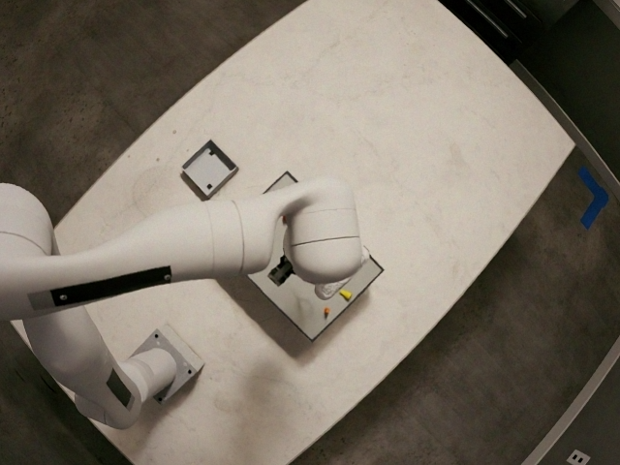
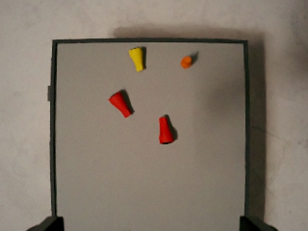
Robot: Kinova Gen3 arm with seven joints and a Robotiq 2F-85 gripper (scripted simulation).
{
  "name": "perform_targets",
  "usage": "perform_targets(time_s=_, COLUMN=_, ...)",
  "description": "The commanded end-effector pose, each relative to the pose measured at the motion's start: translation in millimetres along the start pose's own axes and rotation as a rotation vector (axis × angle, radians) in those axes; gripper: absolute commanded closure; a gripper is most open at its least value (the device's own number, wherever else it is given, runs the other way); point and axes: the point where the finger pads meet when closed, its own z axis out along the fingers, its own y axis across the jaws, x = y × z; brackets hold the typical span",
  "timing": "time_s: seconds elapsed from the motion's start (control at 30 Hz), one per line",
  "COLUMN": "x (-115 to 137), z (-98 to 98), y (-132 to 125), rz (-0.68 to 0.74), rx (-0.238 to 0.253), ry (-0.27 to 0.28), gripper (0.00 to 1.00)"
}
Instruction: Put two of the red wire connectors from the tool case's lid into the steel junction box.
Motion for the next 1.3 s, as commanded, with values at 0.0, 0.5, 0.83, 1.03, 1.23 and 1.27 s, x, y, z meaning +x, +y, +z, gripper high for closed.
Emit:
perform_targets(time_s=0.0, x=0.6, z=0.2, y=-0.2, rz=0.001, rx=0.0, ry=0.001, gripper=0.0)
perform_targets(time_s=0.5, x=0.6, z=0.2, y=-0.2, rz=0.001, rx=0.0, ry=0.001, gripper=0.9)
perform_targets(time_s=0.83, x=0.6, z=0.2, y=-0.2, rz=0.001, rx=0.0, ry=0.001, gripper=0.9)
perform_targets(time_s=1.03, x=0.6, z=0.2, y=-0.2, rz=0.001, rx=0.0, ry=0.001, gripper=0.9)
perform_targets(time_s=1.23, x=0.4, z=0.4, y=-0.3, rz=-0.001, rx=0.0, ry=0.001, gripper=0.63)
perform_targets(time_s=1.27, x=0.4, z=0.4, y=-0.3, rz=-0.001, rx=0.0, ry=0.001, gripper=0.63)
